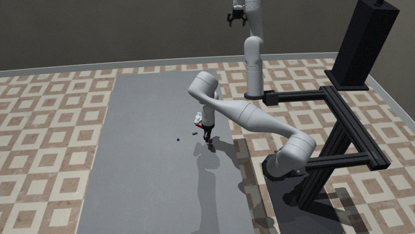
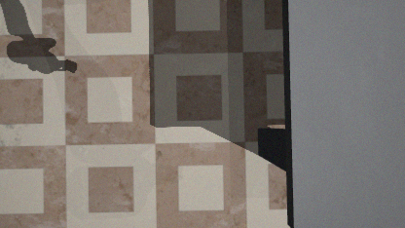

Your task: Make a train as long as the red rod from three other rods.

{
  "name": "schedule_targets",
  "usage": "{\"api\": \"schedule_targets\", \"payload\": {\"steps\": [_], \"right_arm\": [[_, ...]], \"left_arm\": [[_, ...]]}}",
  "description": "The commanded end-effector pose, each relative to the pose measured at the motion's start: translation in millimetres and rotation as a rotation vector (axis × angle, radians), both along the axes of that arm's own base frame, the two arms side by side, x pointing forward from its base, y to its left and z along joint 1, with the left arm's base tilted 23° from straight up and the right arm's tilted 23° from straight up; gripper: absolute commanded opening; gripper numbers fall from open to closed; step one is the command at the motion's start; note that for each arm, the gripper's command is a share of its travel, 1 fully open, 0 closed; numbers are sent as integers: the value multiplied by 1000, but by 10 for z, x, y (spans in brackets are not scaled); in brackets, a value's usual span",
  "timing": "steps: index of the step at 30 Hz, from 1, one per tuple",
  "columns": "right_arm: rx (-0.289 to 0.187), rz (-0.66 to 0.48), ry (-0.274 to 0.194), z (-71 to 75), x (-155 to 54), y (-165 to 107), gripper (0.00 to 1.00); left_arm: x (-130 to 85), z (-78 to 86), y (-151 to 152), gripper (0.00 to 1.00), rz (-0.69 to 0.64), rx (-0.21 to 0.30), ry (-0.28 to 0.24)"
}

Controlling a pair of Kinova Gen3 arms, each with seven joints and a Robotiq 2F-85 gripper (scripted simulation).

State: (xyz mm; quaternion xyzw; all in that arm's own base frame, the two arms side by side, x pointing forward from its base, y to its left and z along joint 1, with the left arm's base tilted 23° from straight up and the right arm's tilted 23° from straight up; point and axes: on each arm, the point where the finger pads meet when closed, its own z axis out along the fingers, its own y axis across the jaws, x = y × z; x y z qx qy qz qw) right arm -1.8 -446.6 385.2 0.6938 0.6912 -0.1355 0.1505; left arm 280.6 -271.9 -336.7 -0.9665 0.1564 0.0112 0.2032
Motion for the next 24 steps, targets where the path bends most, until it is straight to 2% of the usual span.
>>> {"api": "schedule_targets", "payload": {"steps": [1, 24], "right_arm": [[-1, 0, -1, 6, -1, -1, 1000], [-1, 0, -1, 6, -1, -1, 1000]], "left_arm": [[5, -8, -4, 376, 0, -1, -1], [11, -118, 44, 376, 0, -1, -1]]}}
